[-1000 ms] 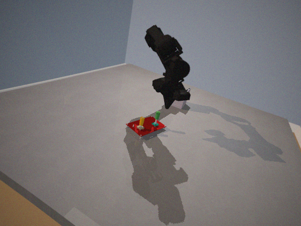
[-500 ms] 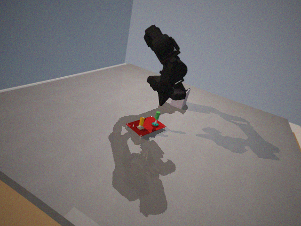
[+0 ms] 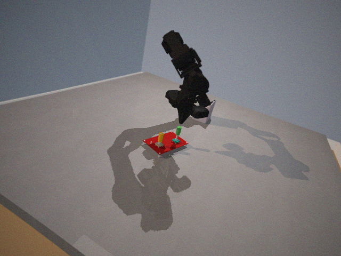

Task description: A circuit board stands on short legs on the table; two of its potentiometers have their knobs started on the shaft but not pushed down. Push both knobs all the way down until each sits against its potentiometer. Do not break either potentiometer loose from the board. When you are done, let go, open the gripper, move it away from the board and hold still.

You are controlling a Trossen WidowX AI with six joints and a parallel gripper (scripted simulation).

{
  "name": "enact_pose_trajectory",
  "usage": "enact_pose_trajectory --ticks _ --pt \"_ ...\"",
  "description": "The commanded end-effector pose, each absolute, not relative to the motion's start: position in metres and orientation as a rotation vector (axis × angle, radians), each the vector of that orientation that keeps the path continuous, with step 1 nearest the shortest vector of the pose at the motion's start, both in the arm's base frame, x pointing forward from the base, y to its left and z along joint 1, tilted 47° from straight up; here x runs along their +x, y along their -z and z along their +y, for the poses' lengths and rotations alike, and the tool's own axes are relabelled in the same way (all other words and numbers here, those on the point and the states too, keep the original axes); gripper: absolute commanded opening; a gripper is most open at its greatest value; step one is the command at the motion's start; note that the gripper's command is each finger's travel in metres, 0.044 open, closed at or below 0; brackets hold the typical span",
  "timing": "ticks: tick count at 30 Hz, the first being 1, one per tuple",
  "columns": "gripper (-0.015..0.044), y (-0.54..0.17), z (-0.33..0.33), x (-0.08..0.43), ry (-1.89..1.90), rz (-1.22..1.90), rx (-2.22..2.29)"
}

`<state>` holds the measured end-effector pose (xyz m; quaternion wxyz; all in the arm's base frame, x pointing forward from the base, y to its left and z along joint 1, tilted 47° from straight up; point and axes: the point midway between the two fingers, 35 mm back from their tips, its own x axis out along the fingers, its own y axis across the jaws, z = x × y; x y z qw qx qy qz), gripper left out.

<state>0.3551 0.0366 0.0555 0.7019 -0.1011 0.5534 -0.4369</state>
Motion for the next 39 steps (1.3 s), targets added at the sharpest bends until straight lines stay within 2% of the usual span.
enact_pose_trajectory --ticks 1,39 --pt "0.0 -0.0509 0.0297 0.3548 0.974 1.231 -0.232" --pt "0.0 -0.045 0.0232 0.3548 0.974 1.231 -0.232"
